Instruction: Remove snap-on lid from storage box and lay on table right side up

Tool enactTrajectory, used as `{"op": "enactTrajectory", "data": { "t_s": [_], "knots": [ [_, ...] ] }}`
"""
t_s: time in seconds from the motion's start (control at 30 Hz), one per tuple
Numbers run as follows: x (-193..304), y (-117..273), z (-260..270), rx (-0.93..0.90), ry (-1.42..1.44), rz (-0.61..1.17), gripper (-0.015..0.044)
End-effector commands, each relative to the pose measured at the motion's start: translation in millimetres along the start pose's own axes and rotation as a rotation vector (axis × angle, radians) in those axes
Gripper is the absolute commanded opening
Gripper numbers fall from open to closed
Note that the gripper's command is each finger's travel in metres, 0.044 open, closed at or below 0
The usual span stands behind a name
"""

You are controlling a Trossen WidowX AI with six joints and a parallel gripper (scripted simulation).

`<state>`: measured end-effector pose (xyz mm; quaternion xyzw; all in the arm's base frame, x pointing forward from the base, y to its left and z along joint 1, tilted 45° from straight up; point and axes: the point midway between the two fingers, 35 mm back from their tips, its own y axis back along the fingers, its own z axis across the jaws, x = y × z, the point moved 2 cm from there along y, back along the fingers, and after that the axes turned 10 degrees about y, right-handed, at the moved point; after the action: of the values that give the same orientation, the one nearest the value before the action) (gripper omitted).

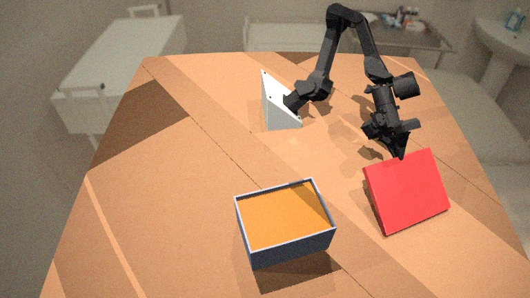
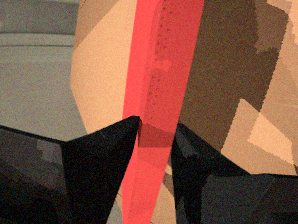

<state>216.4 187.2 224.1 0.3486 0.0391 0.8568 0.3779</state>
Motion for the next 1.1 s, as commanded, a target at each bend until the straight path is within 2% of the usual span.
{"op": "enactTrajectory", "data": {
  "t_s": [0.0, 0.73, 1.07],
  "knots": [
    [-1.9, -3.9, -8.4, 0.021, -0.007, -0.004, 0.0000],
    [0.5, -14.9, -21.9, 0.021, -0.008, -0.003, 0.0000],
    [3.5, -11.3, -13.4, 0.021, -0.008, -0.003, 0.0263]
  ]
}}
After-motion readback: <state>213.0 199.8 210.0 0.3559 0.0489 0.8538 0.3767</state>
